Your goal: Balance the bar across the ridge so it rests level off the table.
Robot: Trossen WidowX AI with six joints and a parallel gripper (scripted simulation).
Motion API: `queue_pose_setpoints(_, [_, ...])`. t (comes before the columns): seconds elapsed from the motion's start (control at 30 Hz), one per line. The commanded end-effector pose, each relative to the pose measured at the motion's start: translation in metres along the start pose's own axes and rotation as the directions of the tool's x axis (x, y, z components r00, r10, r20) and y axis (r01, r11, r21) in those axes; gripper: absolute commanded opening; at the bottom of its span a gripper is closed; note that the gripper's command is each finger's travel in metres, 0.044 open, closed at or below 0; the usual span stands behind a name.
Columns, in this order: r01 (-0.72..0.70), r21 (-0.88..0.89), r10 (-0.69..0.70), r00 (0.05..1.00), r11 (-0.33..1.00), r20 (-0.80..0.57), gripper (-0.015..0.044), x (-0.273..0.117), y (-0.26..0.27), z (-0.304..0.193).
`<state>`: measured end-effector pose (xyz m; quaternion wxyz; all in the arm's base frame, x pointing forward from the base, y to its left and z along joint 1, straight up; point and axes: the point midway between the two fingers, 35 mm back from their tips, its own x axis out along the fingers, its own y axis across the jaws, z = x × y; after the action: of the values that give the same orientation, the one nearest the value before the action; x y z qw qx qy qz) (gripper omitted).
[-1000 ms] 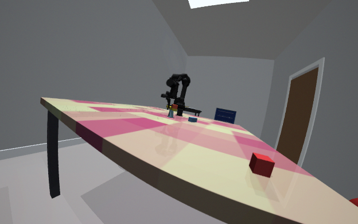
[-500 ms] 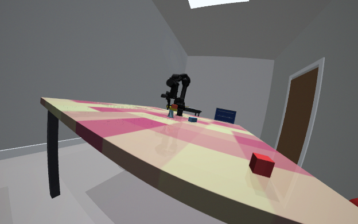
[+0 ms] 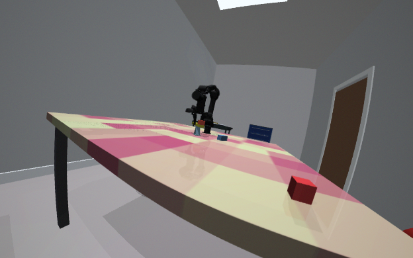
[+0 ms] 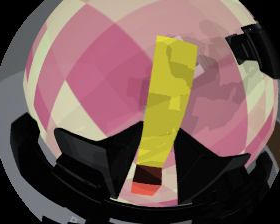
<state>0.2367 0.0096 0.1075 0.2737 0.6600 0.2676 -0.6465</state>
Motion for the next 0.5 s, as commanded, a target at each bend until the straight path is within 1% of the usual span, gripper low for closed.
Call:
queue_pose_setpoints(0.0, [0.002, 0.004, -0.002, 1.000, 1.000, -0.001, 0.0000, 0.0021, -0.0003, 0.0000])
queue_pose_setpoints(0.47, [0.002, 0.004, -0.002, 1.000, 1.000, -0.001, 0.0000, 0.0018, -0.0004, 0.0002])
